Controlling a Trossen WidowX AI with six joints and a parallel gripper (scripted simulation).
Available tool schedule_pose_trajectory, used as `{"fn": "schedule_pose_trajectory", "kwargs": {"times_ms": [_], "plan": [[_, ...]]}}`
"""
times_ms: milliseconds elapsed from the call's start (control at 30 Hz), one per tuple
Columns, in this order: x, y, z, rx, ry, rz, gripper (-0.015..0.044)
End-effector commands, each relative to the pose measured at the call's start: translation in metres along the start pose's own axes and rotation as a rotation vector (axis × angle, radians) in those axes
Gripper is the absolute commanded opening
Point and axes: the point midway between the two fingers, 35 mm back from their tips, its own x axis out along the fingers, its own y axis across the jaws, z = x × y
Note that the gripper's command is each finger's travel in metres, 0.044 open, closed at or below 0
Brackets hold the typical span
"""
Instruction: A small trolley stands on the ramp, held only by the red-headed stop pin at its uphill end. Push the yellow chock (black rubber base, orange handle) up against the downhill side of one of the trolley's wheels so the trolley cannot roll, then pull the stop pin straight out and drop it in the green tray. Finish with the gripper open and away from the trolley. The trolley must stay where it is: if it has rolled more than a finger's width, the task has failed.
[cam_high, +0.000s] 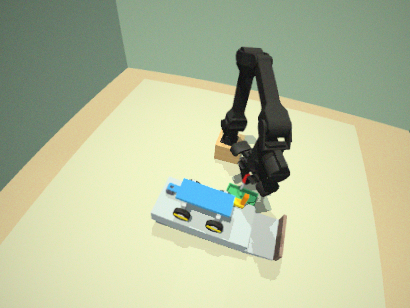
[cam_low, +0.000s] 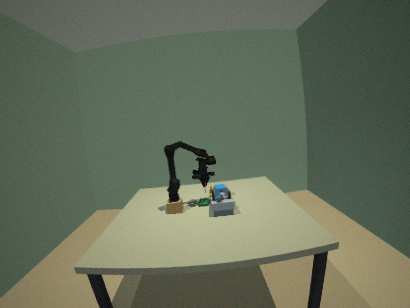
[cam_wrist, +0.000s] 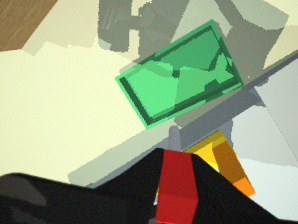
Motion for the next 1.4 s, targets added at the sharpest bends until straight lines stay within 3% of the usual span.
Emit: {"fn": "schedule_pose_trajectory", "kwargs": {"times_ms": [0,567,1367], "plan": [[-0.001,0.0,-0.001,-0.14,-0.022,-0.027,0.0],[-0.001,0.002,-0.004,-0.636,-0.065,-0.123,0.0],[0.02,0.015,0.012,-0.659,-0.075,-0.139,0.0]]}}
